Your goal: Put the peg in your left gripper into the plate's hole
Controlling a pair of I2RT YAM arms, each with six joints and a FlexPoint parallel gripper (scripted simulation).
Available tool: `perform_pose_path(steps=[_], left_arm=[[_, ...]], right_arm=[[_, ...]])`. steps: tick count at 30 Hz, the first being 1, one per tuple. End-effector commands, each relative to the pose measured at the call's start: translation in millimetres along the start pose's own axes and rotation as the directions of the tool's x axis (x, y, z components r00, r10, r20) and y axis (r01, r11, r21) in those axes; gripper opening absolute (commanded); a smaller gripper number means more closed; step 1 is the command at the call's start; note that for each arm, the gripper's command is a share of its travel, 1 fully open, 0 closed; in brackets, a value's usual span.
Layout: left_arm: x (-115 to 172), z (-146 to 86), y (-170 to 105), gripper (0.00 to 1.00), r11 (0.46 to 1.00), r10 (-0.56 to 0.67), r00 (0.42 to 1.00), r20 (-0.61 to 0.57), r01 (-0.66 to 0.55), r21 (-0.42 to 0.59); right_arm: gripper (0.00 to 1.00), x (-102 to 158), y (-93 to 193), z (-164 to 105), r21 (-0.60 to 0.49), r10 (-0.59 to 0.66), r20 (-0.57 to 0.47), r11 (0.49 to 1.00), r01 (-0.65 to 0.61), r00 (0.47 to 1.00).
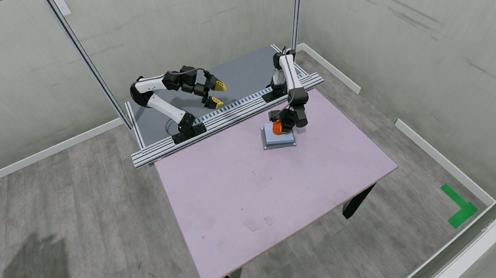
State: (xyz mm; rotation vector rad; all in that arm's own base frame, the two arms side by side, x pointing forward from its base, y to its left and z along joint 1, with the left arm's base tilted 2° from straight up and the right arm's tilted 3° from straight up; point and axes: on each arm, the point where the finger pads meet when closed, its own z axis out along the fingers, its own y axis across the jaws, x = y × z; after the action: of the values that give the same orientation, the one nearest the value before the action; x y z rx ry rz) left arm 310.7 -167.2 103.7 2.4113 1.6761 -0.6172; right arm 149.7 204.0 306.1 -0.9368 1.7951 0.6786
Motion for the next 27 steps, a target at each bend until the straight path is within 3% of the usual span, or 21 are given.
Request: perform_pose_path(steps=[1, 12, 27], left_arm=[[0, -8, 2, 0.34, 1.000, -0.004, 1.000, 0.004, 0.004, -0.008], [-4, -19, -5, 0.34, 0.999, 0.014, 1.000, 0.000, -0.014, -0.045], [-2, -12, -2, 0.34, 0.999, 0.009, 1.000, 0.000, -0.009, -0.037]], right_arm=[[1.00, -5, -1, -1, 0.008, 0.001, 0.012, 1.000, -0.001, 1.000], [1.00, -5, -1, -1, 0.008, 0.001, 0.012, 1.000, -0.001, 1.000], [1.00, -5, -1, -1, 0.008, 0.001, 0.012, 1.000, -0.001, 1.000]])
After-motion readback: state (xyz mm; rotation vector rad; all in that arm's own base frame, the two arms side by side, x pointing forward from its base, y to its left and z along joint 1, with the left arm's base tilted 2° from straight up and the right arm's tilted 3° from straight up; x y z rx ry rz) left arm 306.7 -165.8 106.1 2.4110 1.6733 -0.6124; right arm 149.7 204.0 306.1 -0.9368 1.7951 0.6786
